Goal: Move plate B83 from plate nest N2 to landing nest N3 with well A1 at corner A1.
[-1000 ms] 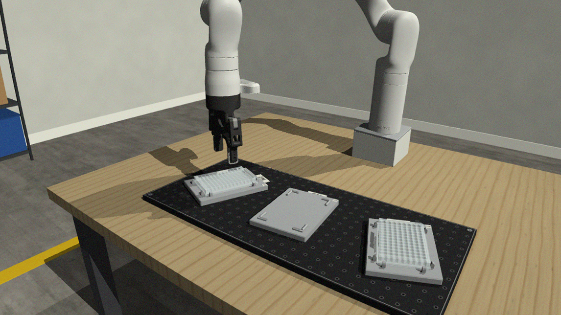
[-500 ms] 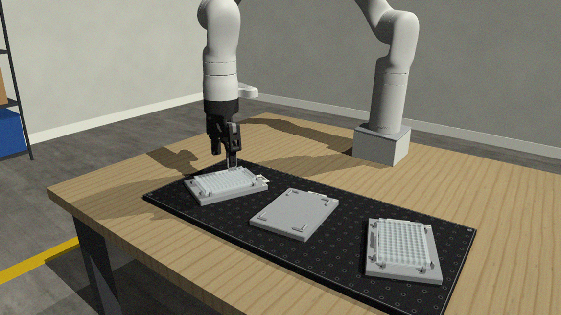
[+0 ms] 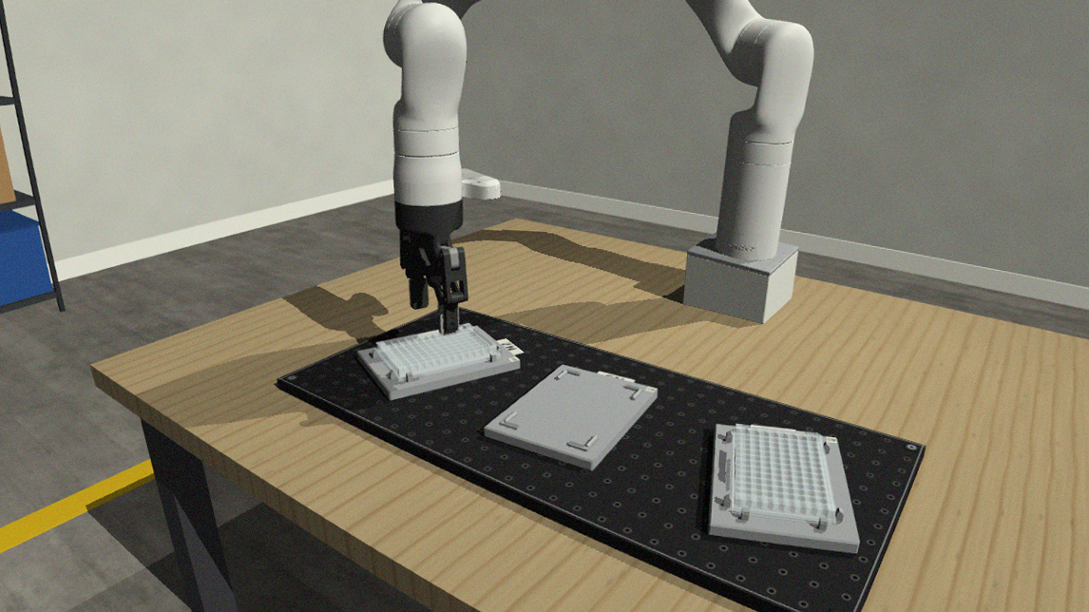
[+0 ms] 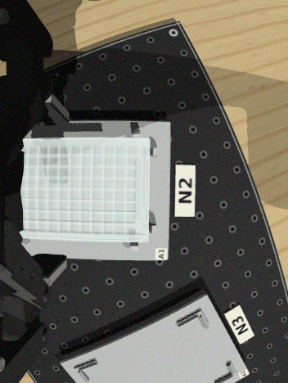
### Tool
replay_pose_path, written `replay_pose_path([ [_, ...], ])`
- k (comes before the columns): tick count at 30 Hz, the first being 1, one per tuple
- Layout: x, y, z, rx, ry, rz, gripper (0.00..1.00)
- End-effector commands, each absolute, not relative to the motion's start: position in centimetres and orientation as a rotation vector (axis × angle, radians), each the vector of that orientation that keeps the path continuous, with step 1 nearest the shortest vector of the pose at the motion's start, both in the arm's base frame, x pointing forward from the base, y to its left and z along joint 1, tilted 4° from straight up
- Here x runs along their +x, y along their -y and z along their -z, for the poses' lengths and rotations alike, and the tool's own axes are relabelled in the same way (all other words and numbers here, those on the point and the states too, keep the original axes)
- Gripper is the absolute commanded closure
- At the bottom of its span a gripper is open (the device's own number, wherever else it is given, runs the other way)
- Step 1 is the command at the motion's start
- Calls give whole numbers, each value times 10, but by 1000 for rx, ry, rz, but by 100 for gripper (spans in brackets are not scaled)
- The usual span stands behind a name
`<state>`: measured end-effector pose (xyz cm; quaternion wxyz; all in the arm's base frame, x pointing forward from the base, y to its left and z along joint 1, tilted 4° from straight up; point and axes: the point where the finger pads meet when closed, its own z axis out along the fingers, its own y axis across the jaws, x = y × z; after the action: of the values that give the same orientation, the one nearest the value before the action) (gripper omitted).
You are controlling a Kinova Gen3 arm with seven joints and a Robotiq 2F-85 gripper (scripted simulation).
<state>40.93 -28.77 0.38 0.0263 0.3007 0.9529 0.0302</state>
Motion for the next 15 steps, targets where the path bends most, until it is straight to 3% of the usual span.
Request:
replay_pose_path([
  [1, 407, 287, 4, 910, -2957, -84, 0],
  [15, 406, 287, 4, 909, -2957, -85, 0],
])
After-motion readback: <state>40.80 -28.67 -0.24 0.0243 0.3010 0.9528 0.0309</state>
